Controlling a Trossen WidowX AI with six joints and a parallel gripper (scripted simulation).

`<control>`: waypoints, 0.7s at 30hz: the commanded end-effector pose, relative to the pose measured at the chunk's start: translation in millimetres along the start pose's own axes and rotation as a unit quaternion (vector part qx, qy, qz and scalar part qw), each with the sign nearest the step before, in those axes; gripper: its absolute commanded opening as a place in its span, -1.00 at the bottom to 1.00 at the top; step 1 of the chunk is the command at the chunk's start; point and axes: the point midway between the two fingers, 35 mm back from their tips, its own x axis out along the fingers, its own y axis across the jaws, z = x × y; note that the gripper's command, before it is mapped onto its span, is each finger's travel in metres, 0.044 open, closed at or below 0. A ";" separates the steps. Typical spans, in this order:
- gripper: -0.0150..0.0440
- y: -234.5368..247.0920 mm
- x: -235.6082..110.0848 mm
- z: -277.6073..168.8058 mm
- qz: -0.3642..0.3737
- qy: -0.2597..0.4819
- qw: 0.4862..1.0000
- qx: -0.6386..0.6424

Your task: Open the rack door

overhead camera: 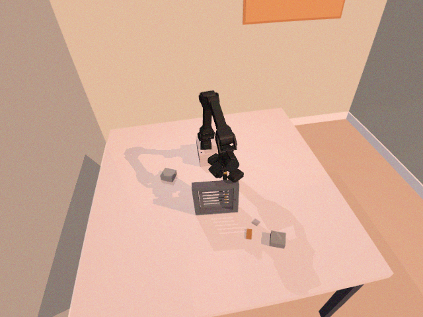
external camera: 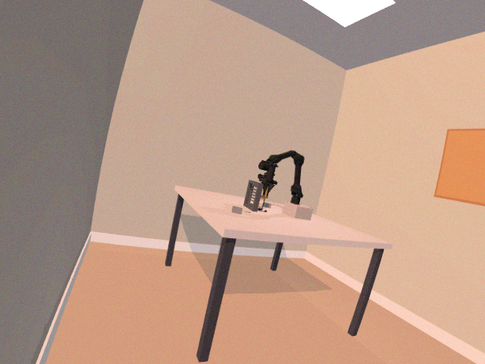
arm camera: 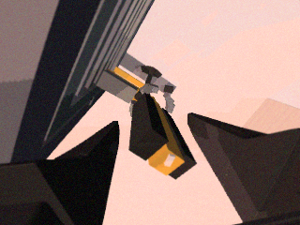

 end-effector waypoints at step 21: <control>0.52 -1.0 0.8 1.1 -0.002 -0.004 0.915 0.403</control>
